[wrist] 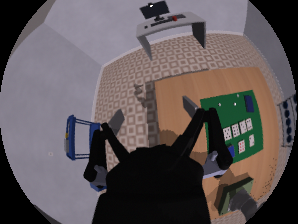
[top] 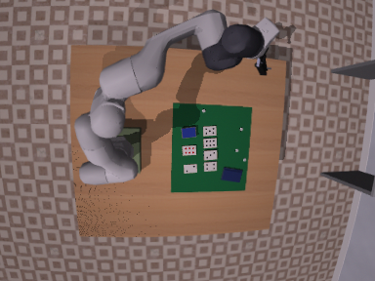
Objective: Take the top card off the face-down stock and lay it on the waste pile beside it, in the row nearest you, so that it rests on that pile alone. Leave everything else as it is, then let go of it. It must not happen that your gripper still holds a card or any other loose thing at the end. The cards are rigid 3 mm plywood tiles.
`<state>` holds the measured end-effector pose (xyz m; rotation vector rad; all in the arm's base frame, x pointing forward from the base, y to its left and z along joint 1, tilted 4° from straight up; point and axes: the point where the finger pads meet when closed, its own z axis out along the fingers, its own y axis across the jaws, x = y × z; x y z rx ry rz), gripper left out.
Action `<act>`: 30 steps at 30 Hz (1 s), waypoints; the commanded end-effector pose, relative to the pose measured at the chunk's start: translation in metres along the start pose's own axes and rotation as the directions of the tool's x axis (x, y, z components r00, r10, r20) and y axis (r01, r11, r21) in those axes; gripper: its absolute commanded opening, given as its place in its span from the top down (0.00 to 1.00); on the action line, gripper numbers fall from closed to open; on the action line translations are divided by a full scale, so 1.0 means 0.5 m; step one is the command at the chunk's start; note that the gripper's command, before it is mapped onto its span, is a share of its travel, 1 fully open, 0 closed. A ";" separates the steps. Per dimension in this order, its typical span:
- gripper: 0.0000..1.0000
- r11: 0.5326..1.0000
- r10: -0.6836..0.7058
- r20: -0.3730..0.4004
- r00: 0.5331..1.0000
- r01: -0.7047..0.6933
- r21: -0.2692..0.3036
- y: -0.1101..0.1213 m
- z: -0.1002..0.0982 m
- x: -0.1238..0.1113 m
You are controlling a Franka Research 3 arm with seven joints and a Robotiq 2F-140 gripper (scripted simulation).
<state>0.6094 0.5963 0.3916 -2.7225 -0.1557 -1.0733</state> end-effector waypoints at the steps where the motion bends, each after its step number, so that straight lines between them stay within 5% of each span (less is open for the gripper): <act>1: 0.00 0.991 -0.081 0.174 0.981 0.098 -0.089 0.128 0.034 -0.063; 7: 0.00 0.979 -0.057 0.447 0.893 0.138 -0.150 0.295 0.064 -0.149; 9: 0.00 0.979 -0.057 0.447 0.893 0.138 -0.150 0.295 0.064 -0.149; 10: 0.00 0.978 -0.055 0.485 0.873 0.145 -0.151 0.369 0.077 -0.184; 15: 0.00 0.975 -0.046 0.629 0.776 0.173 -0.142 0.495 0.076 -0.305; 24: 0.00 0.974 -0.044 0.693 0.719 0.185 -0.129 0.747 0.038 -0.620; 26: 0.00 0.974 -0.044 0.693 0.719 0.185 -0.129 0.747 0.038 -0.620; 27: 0.00 0.974 -0.044 0.693 0.719 0.185 -0.129 0.820 0.025 -0.725; 30: 0.00 0.974 -0.044 0.693 0.719 0.185 -0.129 0.903 0.022 -0.818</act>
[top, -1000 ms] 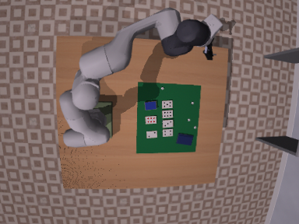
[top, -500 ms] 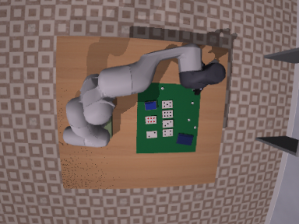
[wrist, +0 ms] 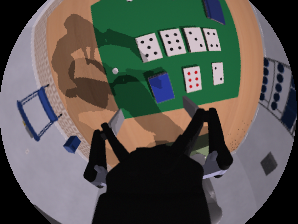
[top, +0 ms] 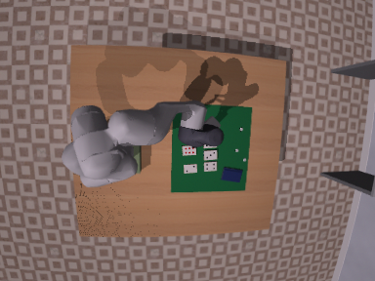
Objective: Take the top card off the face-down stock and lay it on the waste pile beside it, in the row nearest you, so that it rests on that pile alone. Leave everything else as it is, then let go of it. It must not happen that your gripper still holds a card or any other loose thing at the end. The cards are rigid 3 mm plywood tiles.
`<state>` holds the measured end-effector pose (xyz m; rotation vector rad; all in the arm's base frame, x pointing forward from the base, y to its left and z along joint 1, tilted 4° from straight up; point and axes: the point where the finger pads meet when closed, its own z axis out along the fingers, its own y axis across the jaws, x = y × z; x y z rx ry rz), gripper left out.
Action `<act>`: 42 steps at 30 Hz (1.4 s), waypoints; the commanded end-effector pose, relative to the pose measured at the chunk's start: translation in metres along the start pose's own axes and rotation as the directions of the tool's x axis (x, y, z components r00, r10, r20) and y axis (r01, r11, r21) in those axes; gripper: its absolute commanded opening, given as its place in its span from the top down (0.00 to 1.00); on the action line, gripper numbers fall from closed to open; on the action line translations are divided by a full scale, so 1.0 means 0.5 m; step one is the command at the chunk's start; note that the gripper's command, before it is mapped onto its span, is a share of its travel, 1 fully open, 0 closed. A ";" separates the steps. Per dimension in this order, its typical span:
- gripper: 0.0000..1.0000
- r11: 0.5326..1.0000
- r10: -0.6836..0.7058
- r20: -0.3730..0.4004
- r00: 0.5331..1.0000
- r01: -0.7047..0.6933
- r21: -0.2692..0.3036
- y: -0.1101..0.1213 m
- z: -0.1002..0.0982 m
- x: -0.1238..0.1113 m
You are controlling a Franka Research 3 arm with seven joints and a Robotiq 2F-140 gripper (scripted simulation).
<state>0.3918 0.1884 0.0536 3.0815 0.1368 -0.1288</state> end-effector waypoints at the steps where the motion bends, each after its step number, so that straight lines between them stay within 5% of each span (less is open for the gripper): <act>1: 0.00 0.991 -0.130 -0.096 0.987 0.128 -0.027 0.072 0.043 0.008; 37: 0.00 0.991 -0.130 -0.096 0.987 0.128 -0.027 0.072 0.043 0.008; 38: 0.50 0.991 -0.130 -0.096 0.987 0.128 -0.027 0.072 0.043 0.008; 42: 0.50 0.991 -0.130 -0.096 0.987 0.128 -0.027 0.072 0.044 0.008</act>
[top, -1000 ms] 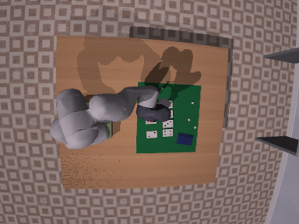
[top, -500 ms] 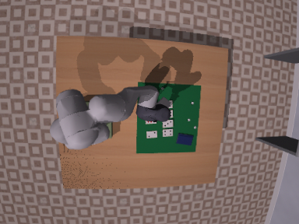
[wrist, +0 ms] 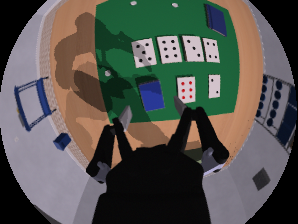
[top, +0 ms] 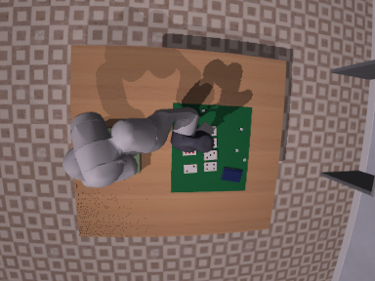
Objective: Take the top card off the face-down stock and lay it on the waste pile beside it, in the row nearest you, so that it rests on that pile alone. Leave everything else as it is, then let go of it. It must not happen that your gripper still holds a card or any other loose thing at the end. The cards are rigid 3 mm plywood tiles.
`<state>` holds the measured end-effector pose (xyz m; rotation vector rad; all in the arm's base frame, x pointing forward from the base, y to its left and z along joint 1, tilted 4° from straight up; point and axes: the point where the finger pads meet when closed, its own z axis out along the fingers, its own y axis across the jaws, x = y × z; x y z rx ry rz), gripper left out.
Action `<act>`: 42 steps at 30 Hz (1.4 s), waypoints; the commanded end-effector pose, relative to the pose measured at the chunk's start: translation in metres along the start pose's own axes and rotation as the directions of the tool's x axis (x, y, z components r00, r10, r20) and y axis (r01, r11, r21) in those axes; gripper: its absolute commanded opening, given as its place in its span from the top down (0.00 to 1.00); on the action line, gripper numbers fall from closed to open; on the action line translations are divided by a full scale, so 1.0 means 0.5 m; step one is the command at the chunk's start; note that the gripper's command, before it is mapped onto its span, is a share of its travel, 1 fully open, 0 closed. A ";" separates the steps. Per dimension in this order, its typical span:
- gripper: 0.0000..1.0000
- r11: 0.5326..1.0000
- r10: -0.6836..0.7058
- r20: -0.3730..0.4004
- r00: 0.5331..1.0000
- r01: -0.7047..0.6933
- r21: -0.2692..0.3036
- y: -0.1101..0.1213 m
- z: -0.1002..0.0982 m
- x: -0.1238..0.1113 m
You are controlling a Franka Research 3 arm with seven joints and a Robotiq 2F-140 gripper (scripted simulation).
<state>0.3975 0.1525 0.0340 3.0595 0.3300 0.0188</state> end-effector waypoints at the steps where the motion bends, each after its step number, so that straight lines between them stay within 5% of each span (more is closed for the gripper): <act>1: 0.50 1.000 -0.007 0.000 1.000 0.007 -0.001 0.002 0.003 -0.001; 42: 0.50 1.000 -0.007 0.000 1.000 0.007 -0.001 0.002 0.109 0.000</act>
